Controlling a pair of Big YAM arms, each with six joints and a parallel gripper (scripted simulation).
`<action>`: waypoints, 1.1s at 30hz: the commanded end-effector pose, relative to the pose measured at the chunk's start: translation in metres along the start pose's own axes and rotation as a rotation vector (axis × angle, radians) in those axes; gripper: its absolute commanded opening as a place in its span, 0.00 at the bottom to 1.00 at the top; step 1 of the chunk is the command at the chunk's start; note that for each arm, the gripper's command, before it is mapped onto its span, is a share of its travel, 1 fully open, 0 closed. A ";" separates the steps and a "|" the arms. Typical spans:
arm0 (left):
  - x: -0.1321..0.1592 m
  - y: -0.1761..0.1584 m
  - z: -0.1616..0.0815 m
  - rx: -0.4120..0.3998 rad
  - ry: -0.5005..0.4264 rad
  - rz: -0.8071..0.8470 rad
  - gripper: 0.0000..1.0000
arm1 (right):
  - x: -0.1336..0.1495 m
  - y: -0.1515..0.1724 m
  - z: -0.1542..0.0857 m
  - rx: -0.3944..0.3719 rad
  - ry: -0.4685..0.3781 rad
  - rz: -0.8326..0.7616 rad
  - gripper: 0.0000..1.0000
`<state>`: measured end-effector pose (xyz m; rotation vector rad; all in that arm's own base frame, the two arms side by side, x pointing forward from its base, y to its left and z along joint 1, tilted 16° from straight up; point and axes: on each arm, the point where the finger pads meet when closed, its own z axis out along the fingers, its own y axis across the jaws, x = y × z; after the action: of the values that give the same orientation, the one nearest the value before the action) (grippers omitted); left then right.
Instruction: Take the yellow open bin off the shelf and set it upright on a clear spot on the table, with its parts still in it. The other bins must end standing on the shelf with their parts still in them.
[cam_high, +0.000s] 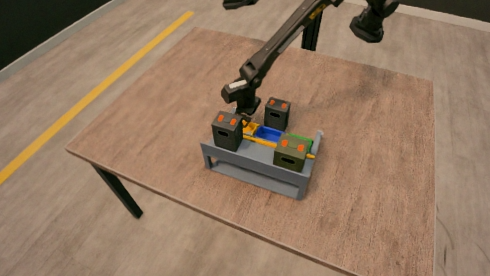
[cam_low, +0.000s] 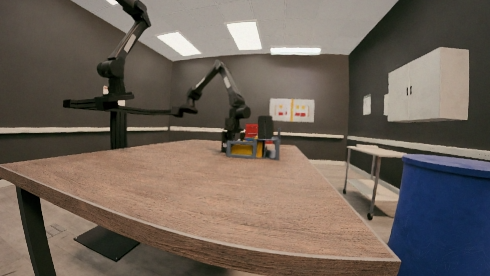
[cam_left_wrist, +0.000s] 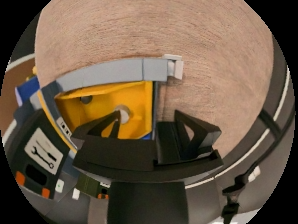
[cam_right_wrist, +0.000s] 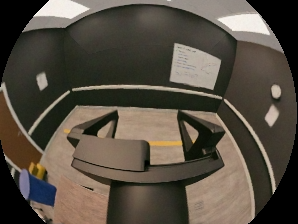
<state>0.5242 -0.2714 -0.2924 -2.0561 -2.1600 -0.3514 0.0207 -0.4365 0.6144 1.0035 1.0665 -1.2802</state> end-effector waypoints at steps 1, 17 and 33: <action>-0.002 0.021 -0.005 -0.019 -0.012 -0.012 0.90 | -0.014 -0.003 -0.007 0.007 -0.042 0.011 1.00; 0.001 0.012 0.003 -0.003 -0.002 -0.007 0.90 | -0.014 -0.003 -0.007 0.007 -0.042 0.011 1.00; 0.005 0.005 0.005 0.005 0.004 -0.004 0.90 | -0.014 -0.003 -0.007 0.007 -0.042 0.011 1.00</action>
<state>0.5237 -0.2711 -0.2928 -2.0552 -2.1586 -0.3507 0.0207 -0.4365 0.6144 1.0035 1.0665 -1.2802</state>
